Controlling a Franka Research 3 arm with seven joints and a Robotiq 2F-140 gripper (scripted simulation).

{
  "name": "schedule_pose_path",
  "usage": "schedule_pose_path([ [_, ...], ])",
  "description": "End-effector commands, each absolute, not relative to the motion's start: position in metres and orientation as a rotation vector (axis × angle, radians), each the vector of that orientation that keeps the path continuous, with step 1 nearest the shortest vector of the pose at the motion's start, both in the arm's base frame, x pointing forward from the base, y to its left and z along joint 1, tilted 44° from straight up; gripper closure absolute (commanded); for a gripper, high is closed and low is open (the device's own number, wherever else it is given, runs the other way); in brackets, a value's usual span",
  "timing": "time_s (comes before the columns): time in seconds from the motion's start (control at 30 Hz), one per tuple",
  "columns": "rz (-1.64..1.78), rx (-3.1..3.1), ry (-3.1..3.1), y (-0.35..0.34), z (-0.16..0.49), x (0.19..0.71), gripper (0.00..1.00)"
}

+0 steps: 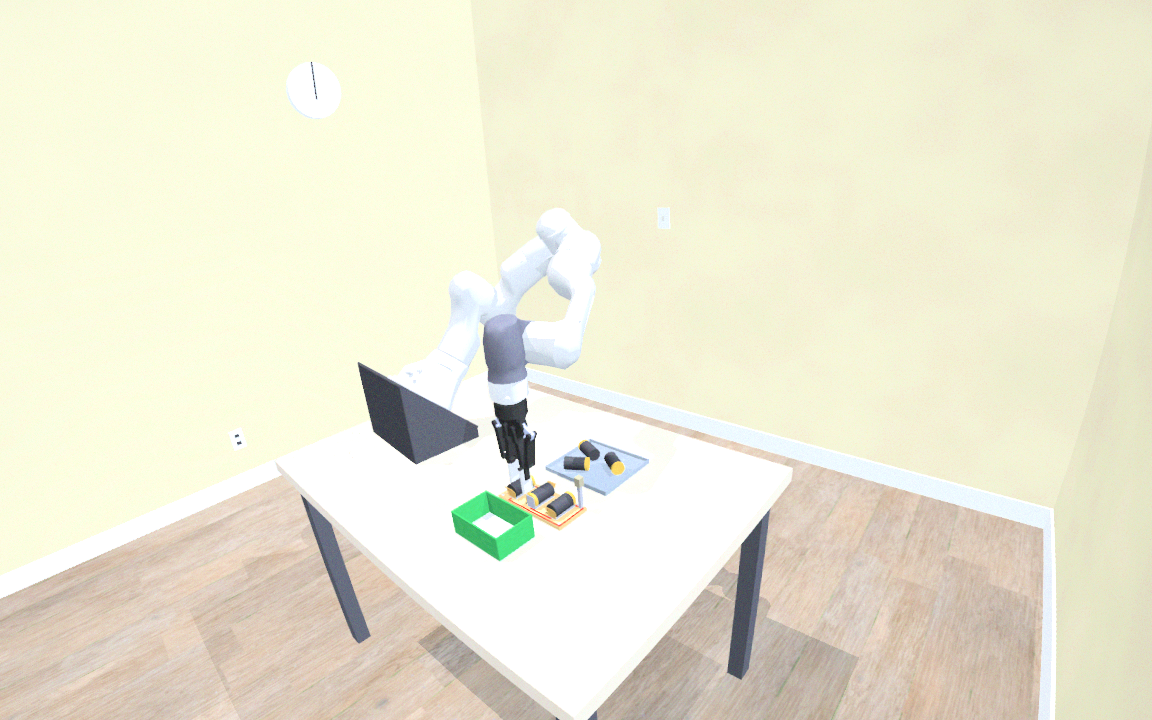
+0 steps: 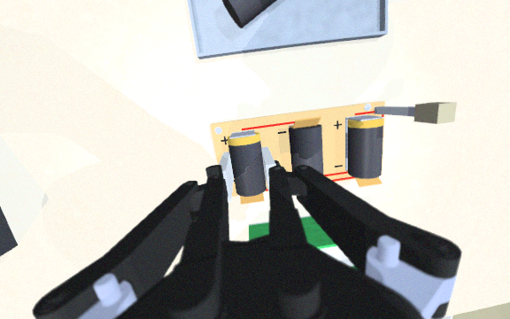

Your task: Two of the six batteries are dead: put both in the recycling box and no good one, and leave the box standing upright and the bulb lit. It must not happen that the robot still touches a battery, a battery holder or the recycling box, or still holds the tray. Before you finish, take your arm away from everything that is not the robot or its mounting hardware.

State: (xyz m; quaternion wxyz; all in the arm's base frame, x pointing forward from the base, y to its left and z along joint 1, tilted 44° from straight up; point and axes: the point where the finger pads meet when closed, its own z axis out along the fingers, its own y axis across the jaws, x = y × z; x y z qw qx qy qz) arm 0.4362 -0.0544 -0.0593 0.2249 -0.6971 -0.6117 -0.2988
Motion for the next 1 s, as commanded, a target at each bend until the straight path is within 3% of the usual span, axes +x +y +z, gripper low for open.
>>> schedule_pose_path([
  [0.0,-0.826,-1.923,-1.694,-0.054,-0.06,0.437,0.84],
  [0.97,-0.826,-1.923,-1.694,-0.071,-0.043,0.434,0.84],
])
